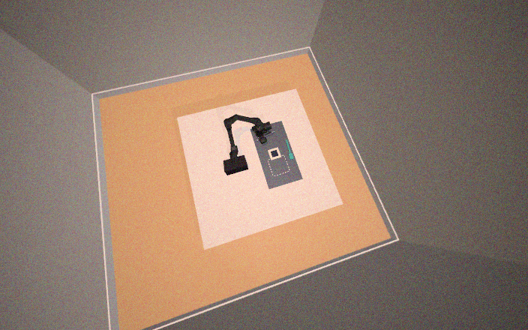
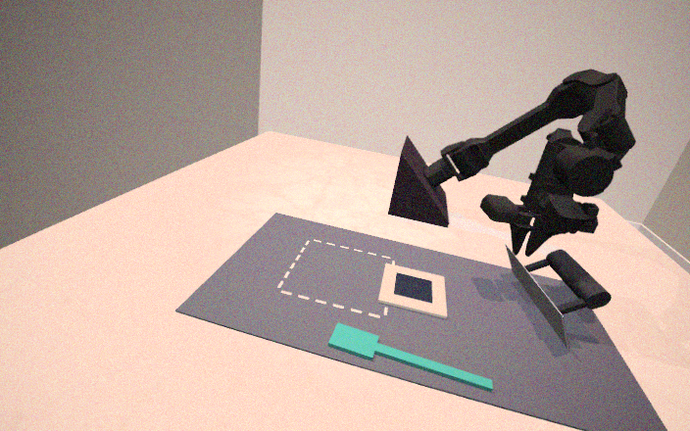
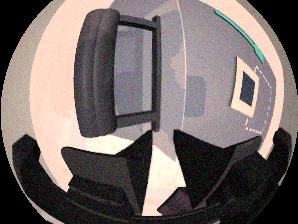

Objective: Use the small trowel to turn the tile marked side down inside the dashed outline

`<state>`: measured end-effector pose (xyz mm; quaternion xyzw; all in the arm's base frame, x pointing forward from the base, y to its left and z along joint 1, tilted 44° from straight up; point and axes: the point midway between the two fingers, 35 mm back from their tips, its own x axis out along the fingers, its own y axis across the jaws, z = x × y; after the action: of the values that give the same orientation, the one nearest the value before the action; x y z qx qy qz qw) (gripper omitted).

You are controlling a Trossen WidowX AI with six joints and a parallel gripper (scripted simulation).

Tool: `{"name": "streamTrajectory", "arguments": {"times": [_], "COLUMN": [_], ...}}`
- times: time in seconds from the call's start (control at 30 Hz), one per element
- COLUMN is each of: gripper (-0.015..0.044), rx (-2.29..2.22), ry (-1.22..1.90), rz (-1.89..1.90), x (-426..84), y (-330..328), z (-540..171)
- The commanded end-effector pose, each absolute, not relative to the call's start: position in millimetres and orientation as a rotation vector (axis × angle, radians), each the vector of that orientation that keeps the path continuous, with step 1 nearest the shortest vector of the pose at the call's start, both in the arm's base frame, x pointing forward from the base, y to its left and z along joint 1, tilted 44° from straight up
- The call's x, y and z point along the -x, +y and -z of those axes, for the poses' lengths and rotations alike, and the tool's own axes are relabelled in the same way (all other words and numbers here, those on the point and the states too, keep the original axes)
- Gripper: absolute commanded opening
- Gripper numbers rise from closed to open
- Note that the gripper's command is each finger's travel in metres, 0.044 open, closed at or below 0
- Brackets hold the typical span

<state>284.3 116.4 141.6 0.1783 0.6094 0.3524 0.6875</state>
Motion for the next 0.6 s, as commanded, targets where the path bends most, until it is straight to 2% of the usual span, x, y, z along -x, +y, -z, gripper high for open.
{"name": "streamTrajectory", "arguments": {"times": [0.0,0.57], "gripper": [0.01,0.01], "rx": [-0.399,-0.392], "ry": [1.369,1.369], "rz": [-0.786,-0.782], "x": [-286,-284], "y": [109,118], "z": [-133,-149]}}
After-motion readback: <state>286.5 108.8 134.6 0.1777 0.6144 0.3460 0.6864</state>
